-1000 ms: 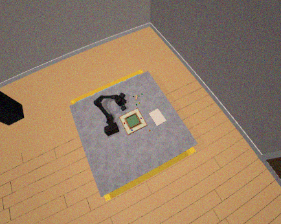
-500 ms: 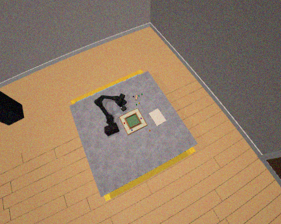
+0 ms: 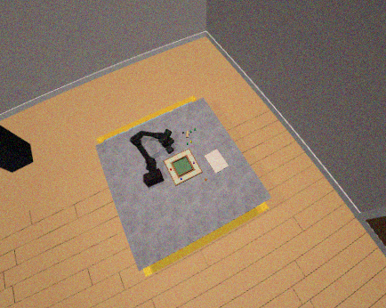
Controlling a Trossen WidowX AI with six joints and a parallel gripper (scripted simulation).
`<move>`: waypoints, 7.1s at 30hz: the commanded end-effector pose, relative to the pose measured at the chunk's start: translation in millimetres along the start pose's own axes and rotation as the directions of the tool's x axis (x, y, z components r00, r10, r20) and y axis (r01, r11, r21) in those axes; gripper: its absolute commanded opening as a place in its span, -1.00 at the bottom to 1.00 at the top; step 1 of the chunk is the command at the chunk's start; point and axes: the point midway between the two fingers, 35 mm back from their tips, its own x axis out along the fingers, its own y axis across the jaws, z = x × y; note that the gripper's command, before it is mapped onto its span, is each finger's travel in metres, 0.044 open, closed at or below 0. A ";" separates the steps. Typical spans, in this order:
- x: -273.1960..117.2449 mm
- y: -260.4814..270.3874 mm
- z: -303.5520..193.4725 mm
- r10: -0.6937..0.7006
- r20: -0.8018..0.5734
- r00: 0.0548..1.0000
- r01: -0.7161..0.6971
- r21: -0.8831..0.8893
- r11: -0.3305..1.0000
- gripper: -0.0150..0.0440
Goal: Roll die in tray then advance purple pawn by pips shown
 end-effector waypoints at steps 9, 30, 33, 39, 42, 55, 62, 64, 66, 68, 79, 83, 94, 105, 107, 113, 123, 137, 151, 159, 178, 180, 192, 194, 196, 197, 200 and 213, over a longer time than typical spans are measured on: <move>-20.2 -2.8 5.2 -0.014 0.001 1.000 0.014 0.000 1.000 -0.49; -121.4 0.6 0.2 -0.012 0.002 1.000 0.012 0.005 1.000 -0.49; -120.1 -5.3 2.8 -0.019 0.001 1.000 0.019 0.046 0.999 -0.49; -115.0 -33.1 12.5 -0.047 -0.004 0.999 0.047 0.229 0.972 -0.49; -112.2 -47.5 17.9 -0.052 -0.006 0.999 0.051 0.328 0.943 -0.49; -102.0 -113.0 31.4 -0.063 -0.012 0.998 0.053 0.705 0.708 -0.49; -97.5 -148.6 31.9 -0.061 -0.014 0.998 0.043 0.854 0.519 -0.49; -96.3 -158.7 31.1 -0.059 -0.014 0.998 0.039 0.888 0.459 -0.49; -95.1 -168.6 30.0 -0.057 -0.014 0.998 0.035 0.917 0.397 -0.49; -93.8 -178.5 28.4 -0.054 -0.013 0.998 0.031 0.943 0.333 -0.49; -86.8 -230.1 13.8 -0.034 -0.006 0.999 0.005 0.999 -0.038 -0.49; -84.0 -246.7 6.5 -0.024 -0.001 1.000 -0.003 0.986 -0.167 -0.49; -76.6 -249.2 -0.4 -0.144 -0.091 0.985 0.061 0.978 -0.199 -0.49; -68.9 -251.1 -7.6 -0.462 -0.204 0.863 0.107 0.968 -0.227 -0.49; -68.9 -251.2 -7.6 -0.518 -0.206 0.830 0.098 0.969 -0.227 -0.49; -67.3 -251.1 -8.3 -0.673 -0.180 0.717 0.044 0.976 -0.213 -0.49; -90.5 -234.5 5.2 -0.750 -0.142 0.646 -0.004 0.982 -0.190 -0.49; -103.0 -224.3 10.0 -0.750 -0.142 0.646 -0.004 0.982 -0.190 -0.49; -101.3 -223.9 9.4 -0.745 -0.142 0.652 -0.006 0.981 -0.193 -0.22; -128.6 -223.8 10.2 -0.749 -0.142 0.647 -0.005 0.982 -0.190 0.49; -99.5 -249.2 5.0 -0.022 0.000 1.000 -0.004 0.982 -0.190 1.00; -98.5 -250.3 -0.2 -0.090 -0.057 0.994 0.038 0.978 -0.207 1.00; -75.6 -291.4 102.4 -0.029 0.001 1.000 0.017 0.798 0.603 0.19; -72.6 -293.5 107.4 -0.023 0.004 1.000 0.012 0.760 0.650 0.19; -72.6 -293.5 107.4 -0.023 0.004 1.000 0.012 0.760 0.650 0.19; -72.6 -293.5 107.4 -0.023 0.004 1.000 0.012 0.760 0.650 0.19; -72.6 -293.5 107.4 -0.023 0.004 1.000 0.012 0.760 0.650 0.19; -55.1 -293.0 109.3 -0.023 0.005 1.000 0.011 0.760 0.650 0.19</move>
